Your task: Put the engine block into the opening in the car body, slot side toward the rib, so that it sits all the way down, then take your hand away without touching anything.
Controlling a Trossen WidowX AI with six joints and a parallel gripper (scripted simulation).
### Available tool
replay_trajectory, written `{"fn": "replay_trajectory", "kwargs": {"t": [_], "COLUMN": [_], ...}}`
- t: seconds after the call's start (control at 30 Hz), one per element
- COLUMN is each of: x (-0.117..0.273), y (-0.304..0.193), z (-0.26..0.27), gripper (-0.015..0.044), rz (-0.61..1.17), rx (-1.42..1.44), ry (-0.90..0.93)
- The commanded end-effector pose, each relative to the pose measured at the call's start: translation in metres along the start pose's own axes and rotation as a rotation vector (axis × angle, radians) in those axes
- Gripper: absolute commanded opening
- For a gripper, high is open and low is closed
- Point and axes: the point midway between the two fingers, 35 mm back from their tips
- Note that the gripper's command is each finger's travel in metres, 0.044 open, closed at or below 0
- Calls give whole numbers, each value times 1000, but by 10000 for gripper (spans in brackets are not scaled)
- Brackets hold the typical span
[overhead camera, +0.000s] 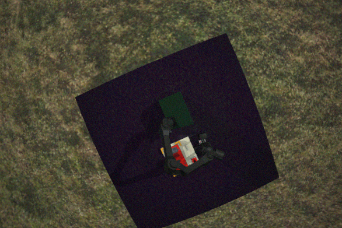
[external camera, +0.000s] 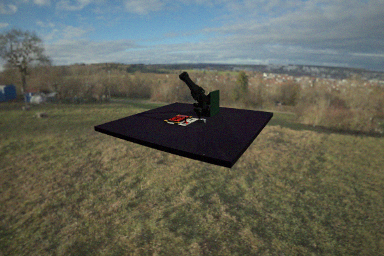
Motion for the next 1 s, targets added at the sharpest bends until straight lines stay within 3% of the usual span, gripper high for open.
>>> {"fn": "replay_trajectory", "kwargs": {"t": [0.0, 0.5, 0.87, 0.97], "x": [-6, -28, -28, -28], "y": [1, 2, 2, 2], "z": [0, -1, -1, -1], "gripper": [440, 440, 151, 131], "rz": [-6, -7, -7, -7], "rx": [7, 7, 7, 7], "ry": [3, 3, 3, 3]}}
Point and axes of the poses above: the point midway between the two fingers, 35 mm back from their tips, its own x axis back along the fingers, its own z axis across the jaws, y = z × x, and after that the axes turned 5 degrees about x, right-handed
